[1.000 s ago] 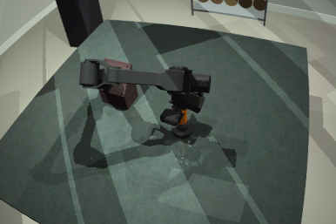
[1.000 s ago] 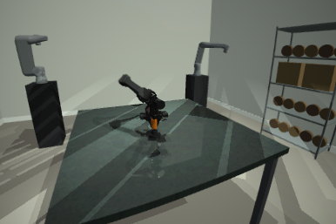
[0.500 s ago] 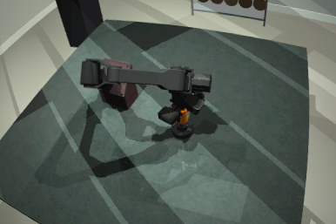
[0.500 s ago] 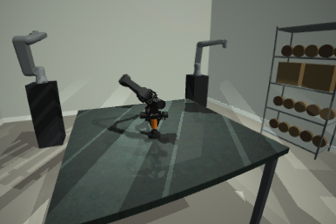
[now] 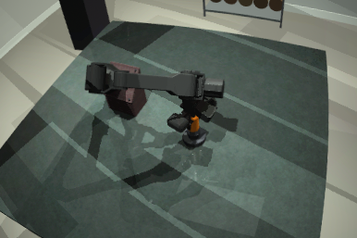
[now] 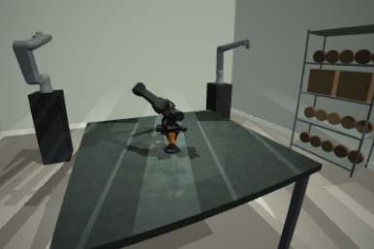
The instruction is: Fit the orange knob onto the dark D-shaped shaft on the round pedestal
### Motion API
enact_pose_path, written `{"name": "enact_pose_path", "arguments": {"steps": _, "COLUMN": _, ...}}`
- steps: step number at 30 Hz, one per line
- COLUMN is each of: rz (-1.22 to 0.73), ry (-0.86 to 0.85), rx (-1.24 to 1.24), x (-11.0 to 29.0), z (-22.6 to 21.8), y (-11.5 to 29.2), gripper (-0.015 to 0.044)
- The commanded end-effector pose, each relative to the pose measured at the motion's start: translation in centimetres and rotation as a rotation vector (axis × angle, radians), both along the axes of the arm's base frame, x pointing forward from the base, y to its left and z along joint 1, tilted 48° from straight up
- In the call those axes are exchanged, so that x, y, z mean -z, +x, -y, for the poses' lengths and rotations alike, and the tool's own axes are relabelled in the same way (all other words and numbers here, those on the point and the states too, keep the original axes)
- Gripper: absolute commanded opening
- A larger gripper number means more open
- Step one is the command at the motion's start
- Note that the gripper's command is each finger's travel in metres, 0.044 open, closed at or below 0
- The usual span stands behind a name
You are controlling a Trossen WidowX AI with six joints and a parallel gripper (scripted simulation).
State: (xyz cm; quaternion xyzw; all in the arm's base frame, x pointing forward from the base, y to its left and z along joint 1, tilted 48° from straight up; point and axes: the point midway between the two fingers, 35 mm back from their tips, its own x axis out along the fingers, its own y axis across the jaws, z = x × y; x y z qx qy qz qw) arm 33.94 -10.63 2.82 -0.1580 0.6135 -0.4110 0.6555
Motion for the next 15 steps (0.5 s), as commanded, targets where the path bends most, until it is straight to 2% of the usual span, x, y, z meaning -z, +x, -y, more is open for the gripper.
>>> {"name": "enact_pose_path", "arguments": {"steps": 1, "rz": 0.009, "ry": -0.001, "rx": 0.001, "x": -0.20, "z": -0.07, "y": 0.01, "gripper": 0.0000}}
{"name": "enact_pose_path", "arguments": {"steps": 15, "rz": 0.009, "ry": -0.001, "rx": 0.001, "x": -0.16, "z": -0.18, "y": 0.18, "gripper": 0.0000}}
